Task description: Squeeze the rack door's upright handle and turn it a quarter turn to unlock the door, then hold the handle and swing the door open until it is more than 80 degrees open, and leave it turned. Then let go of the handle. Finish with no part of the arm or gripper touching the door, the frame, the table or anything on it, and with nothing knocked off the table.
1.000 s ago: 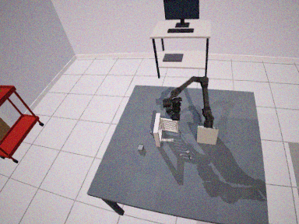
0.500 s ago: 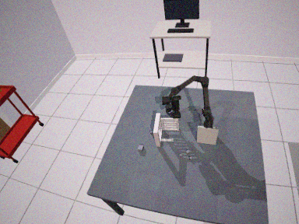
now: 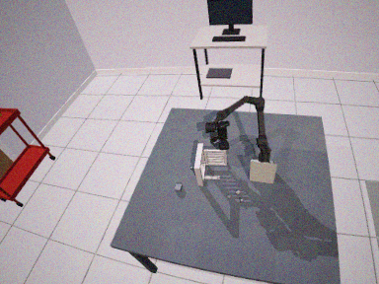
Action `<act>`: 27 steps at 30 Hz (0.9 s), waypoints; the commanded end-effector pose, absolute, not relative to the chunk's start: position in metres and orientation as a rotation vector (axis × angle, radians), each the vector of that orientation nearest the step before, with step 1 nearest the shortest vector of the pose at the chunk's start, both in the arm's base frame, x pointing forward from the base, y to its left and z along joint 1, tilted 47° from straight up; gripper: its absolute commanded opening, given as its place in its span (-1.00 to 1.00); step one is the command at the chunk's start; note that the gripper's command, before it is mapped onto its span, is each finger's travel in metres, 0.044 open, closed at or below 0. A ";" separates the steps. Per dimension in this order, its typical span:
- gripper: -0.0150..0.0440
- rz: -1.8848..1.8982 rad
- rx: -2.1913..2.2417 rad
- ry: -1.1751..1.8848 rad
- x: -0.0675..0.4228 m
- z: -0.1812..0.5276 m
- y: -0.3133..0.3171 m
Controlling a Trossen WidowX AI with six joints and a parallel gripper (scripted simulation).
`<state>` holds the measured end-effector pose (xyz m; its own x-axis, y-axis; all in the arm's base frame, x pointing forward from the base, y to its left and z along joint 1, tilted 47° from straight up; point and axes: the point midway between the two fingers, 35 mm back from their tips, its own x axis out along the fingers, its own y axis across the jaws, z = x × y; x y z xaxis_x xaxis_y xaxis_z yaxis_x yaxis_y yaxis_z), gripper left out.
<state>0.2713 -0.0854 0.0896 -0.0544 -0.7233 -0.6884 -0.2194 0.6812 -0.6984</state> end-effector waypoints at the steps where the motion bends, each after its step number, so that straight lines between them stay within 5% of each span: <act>1: 0.27 -0.483 -0.793 1.615 0.271 0.090 -0.086; 4: 0.48 -0.483 -0.793 1.615 0.271 0.090 -0.086; 27: 0.48 -0.477 -0.790 1.615 0.276 0.112 -0.061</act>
